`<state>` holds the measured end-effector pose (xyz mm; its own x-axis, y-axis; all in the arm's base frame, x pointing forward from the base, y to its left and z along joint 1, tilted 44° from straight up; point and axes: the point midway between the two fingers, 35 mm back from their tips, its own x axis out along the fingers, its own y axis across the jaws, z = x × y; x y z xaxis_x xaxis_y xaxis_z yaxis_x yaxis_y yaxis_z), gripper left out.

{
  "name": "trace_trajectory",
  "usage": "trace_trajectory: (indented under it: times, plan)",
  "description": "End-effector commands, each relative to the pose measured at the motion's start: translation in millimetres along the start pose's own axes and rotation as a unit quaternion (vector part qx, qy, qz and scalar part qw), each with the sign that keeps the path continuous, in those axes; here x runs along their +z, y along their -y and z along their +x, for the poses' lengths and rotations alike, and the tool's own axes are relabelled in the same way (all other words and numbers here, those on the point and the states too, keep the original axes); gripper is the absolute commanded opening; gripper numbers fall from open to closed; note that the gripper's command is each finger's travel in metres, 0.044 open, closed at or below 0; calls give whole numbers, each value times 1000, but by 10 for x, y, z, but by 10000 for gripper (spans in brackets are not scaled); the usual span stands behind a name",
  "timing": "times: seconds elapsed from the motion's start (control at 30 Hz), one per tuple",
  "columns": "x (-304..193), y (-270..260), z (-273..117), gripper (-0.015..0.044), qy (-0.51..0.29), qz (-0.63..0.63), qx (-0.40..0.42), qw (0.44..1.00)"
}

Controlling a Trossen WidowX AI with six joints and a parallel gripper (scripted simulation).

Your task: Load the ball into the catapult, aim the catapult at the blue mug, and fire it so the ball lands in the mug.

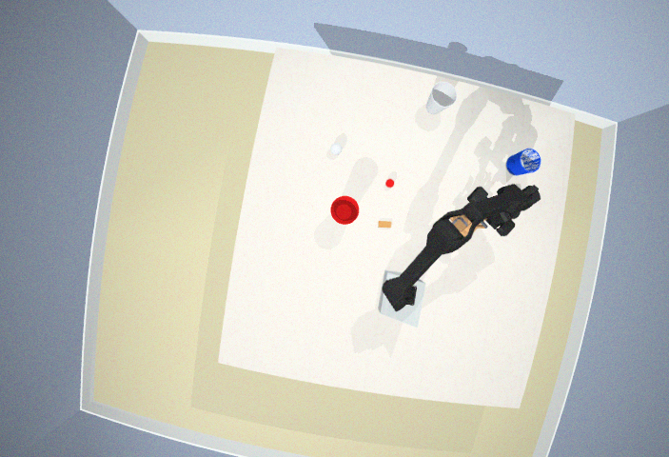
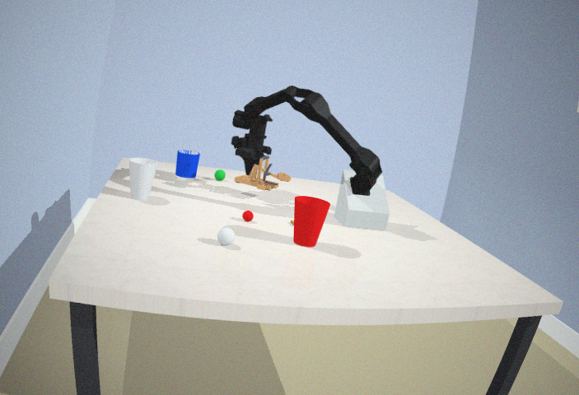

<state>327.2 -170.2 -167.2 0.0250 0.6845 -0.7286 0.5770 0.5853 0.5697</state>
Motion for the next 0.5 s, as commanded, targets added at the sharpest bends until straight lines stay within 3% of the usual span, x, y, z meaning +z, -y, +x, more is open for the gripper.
trace_trajectory:
  times: [0.0, 0.47]
  plan:
    - [12, 2, 36, 0, 3, 1, 0, 1000]
    - [23, -7, 269, 0, 3, 2, 1, 1000]
